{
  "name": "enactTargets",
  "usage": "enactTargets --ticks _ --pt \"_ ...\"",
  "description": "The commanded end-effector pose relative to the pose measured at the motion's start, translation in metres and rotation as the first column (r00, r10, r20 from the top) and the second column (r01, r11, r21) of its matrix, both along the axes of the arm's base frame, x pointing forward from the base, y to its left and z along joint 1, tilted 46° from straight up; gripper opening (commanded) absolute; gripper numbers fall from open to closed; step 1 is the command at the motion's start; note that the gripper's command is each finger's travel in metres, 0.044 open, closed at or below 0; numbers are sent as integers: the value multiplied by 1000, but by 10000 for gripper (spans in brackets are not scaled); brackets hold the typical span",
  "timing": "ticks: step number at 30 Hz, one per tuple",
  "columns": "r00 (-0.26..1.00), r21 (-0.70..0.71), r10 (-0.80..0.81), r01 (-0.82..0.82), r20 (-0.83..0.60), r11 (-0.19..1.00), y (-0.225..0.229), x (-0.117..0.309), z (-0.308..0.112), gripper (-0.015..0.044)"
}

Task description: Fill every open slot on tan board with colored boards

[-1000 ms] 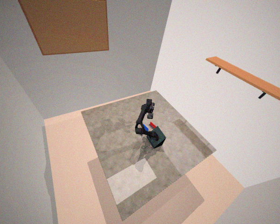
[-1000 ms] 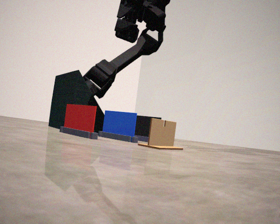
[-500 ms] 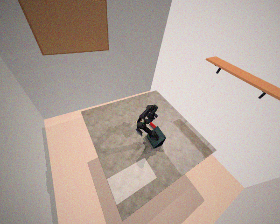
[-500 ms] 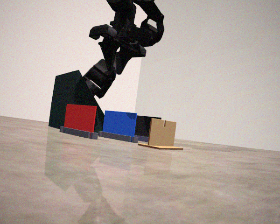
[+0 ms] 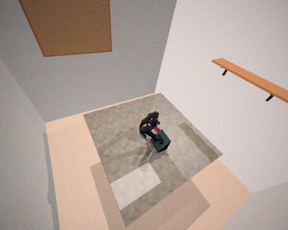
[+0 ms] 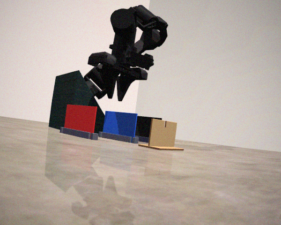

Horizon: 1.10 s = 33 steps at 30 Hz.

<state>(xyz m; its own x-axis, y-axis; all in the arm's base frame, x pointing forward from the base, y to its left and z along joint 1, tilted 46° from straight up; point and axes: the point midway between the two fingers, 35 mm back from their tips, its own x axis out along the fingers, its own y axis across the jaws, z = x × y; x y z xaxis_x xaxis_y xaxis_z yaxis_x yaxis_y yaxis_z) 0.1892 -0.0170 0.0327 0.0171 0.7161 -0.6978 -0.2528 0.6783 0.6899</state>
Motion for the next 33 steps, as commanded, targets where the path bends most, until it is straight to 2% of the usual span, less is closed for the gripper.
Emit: enactTargets --ticks 1,33 --pt "1000 4 -6 6 -2 1000 10 -2 -8 180" --pt "1000 5 -6 6 -1 1000 44 -2 -41 180"
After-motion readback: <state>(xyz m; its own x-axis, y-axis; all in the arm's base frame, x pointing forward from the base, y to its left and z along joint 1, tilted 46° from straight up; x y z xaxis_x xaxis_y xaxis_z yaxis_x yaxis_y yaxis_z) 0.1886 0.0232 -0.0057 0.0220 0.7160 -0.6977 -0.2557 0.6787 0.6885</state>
